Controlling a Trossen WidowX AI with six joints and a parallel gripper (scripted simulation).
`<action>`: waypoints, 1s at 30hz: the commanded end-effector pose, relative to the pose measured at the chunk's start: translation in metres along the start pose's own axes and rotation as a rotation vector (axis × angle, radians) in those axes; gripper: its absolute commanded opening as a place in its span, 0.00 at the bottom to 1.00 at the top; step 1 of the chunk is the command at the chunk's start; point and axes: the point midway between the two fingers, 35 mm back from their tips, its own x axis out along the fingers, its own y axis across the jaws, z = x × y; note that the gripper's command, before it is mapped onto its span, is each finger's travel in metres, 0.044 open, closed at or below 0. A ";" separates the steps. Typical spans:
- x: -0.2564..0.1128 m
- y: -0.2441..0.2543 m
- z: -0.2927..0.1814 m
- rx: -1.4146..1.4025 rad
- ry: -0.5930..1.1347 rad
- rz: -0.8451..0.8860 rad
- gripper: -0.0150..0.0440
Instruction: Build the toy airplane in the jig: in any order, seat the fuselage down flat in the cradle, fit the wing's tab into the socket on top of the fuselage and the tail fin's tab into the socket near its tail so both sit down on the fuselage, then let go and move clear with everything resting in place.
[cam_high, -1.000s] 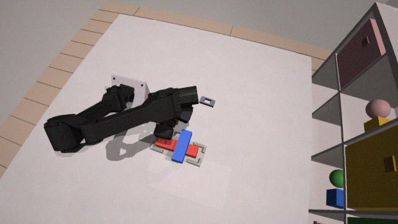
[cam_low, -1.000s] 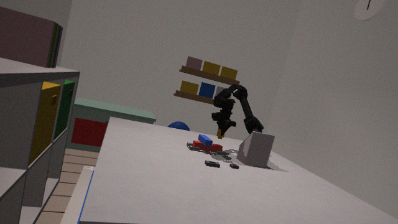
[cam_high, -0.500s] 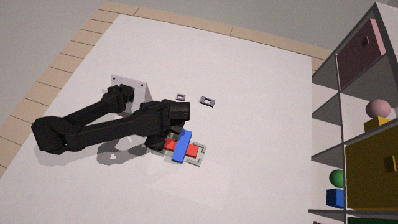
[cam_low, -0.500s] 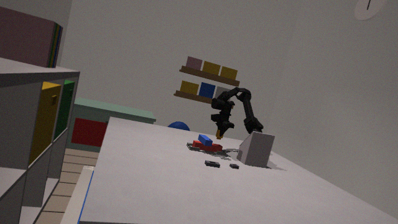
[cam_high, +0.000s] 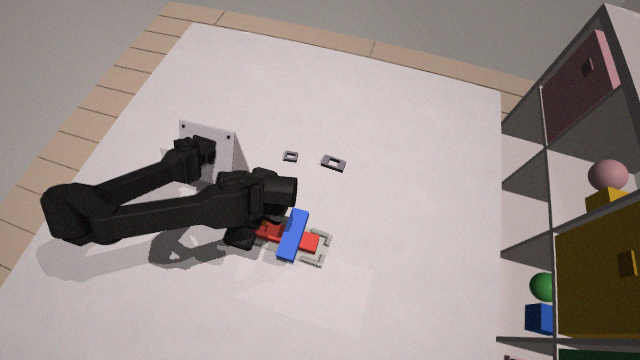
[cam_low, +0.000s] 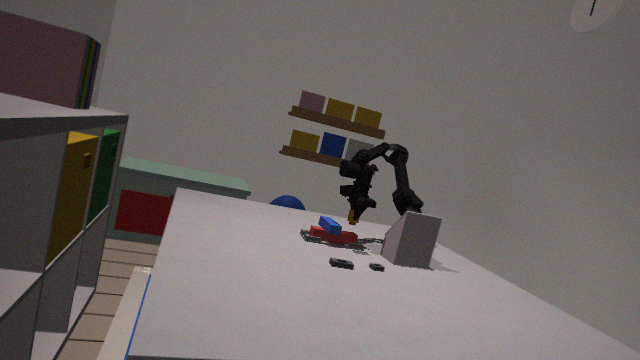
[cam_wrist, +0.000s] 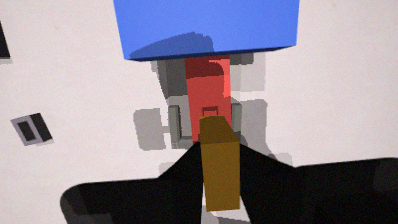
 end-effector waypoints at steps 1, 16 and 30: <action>0.000 -0.002 0.000 0.002 -0.005 -0.005 0.36; 0.000 -0.002 0.000 0.002 -0.005 -0.005 0.36; 0.010 -0.003 0.001 0.002 -0.005 -0.003 0.36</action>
